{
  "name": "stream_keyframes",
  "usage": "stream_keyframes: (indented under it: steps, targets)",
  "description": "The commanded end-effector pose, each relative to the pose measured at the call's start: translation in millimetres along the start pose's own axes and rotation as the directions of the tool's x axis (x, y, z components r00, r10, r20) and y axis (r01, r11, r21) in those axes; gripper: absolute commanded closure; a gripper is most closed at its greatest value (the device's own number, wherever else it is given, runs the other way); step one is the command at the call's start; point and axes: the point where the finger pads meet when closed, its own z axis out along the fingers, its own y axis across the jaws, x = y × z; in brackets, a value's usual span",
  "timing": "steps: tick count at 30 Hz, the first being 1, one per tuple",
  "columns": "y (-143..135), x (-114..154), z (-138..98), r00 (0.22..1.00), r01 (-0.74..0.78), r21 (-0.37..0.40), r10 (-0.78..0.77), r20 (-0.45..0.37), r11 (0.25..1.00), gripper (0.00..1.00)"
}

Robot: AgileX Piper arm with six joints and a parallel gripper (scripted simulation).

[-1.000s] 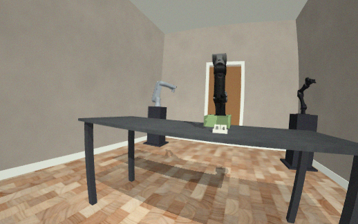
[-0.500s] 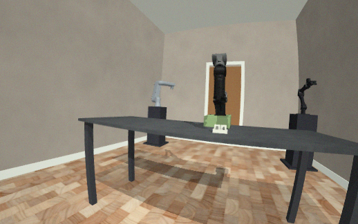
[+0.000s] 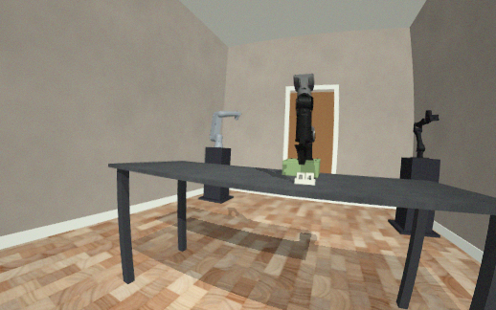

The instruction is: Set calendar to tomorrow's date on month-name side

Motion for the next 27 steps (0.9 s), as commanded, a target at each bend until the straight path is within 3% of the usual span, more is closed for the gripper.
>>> stream_keyframes:
  steps: [1,27]
  targets:
    - [0,0,3,1.0,-0.001,-0.001,0.001,-0.001,1.0,0.41]
    - [-1,1,24,1.0,-0.001,0.002,0.001,0.0,1.0,0.41]
